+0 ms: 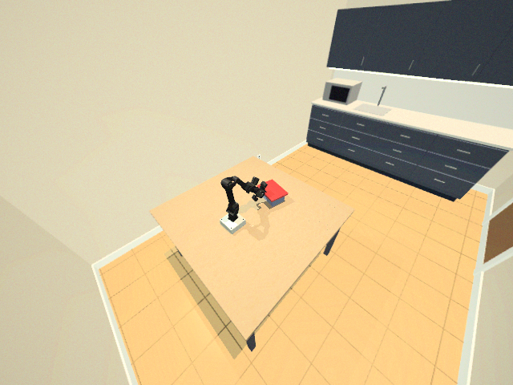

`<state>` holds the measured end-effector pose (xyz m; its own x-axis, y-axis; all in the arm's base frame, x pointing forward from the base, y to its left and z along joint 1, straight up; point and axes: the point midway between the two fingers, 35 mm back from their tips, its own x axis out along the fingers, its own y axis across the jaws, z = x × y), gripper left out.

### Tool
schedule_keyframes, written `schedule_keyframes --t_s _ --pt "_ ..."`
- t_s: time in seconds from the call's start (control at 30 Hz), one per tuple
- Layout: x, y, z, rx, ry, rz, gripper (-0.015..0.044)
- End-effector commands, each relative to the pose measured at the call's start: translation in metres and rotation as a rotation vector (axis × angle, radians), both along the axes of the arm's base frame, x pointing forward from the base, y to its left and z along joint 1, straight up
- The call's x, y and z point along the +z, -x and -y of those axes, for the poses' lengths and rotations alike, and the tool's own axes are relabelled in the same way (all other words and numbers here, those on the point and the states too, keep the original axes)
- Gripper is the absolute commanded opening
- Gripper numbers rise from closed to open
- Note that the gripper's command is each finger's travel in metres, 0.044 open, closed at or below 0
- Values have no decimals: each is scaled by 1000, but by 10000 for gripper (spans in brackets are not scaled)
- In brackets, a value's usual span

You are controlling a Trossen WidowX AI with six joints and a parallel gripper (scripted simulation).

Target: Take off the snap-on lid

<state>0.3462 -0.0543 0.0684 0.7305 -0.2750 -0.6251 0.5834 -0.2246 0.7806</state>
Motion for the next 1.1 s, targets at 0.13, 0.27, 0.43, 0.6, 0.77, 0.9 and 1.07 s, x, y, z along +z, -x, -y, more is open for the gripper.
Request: schedule_keyframes --t_s 0.13,0.27,0.43,0.6,0.77,0.9,1.07 --pt "3 0 0 0 0 4 0" --pt "4 0 0 0 0 4 0" --pt "5 1 0 0 0 4 0" --pt "6 1 0 0 0 4 0" --pt "7 1 0 0 0 4 0" --pt "8 1 0 0 0 4 0" --pt "9 1 0 0 0 4 0"
